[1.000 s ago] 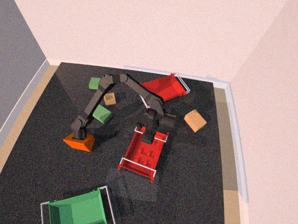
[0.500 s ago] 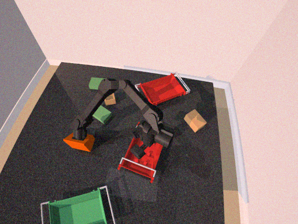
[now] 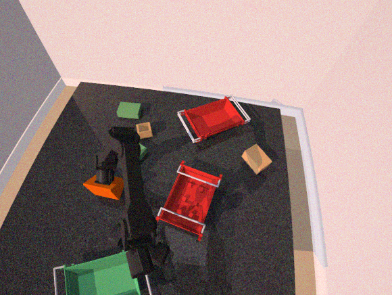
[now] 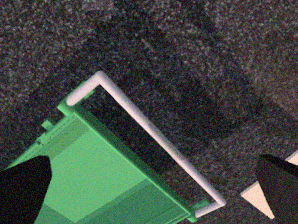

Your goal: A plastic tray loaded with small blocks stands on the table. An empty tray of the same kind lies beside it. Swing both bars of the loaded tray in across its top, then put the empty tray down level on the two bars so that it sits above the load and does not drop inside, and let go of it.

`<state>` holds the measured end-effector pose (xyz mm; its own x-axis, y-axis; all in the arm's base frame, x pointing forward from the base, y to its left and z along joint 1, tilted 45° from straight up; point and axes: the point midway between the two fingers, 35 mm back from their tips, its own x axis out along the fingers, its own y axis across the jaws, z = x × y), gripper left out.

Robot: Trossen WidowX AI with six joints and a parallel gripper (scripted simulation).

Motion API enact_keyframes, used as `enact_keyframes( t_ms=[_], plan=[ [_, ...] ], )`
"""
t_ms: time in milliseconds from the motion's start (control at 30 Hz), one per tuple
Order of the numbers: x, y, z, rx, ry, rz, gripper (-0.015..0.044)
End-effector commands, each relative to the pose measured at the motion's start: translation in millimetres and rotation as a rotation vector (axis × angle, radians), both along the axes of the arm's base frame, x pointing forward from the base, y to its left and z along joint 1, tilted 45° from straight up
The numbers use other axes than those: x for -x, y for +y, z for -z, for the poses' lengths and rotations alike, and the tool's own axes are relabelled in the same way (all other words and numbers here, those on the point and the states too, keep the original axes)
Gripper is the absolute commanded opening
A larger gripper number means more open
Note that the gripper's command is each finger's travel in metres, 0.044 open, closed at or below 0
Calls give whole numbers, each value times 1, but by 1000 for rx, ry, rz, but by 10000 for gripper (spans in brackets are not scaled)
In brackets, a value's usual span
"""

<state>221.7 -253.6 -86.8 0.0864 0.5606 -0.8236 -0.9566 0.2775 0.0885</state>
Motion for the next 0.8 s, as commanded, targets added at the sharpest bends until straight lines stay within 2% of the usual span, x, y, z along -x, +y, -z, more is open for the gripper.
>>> enact_keyframes(
  t_ms=[0, 200, 267, 500, 767],
  plan=[
    [60, -12, 34, -63, 192, 230, 440],
    [156, -7, 82, -183, 487, 591, 440],
    [175, -1, 91, -213, 548, 663, 440],
    [177, 1, 95, -217, 556, 672, 440],
    [173, 27, 125, -217, 556, 672, 440]
  ],
)
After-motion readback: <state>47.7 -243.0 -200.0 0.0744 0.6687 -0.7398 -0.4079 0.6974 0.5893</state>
